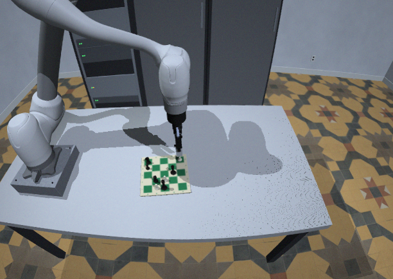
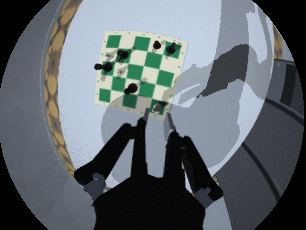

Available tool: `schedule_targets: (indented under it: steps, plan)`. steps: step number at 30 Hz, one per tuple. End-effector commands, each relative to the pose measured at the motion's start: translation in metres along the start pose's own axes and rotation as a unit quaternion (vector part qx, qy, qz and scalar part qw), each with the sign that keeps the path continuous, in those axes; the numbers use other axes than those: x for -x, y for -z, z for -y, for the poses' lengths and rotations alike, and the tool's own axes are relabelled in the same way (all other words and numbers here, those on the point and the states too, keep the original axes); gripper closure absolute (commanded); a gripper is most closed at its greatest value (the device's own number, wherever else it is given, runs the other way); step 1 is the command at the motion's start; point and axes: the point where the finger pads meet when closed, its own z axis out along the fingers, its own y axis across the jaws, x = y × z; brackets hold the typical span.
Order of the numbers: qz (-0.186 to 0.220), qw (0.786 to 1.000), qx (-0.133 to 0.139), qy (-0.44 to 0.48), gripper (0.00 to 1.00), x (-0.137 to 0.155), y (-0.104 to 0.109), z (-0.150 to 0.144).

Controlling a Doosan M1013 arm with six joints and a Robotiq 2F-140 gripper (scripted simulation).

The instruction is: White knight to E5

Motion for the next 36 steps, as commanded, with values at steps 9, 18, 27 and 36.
schedule_targets:
  steps: [9, 18, 27, 36]
  plan:
    - [0.000, 1.000, 0.000, 0.000, 0.77, 0.000, 0.045, 0.000]
    - [0.000, 1.000, 0.000, 0.000, 0.00, 0.000, 0.046, 0.000]
    - [0.000, 1.000, 0.000, 0.000, 0.00, 0.000, 0.046, 0.000]
    - [0.000, 1.000, 0.000, 0.000, 0.00, 0.000, 0.046, 0.000]
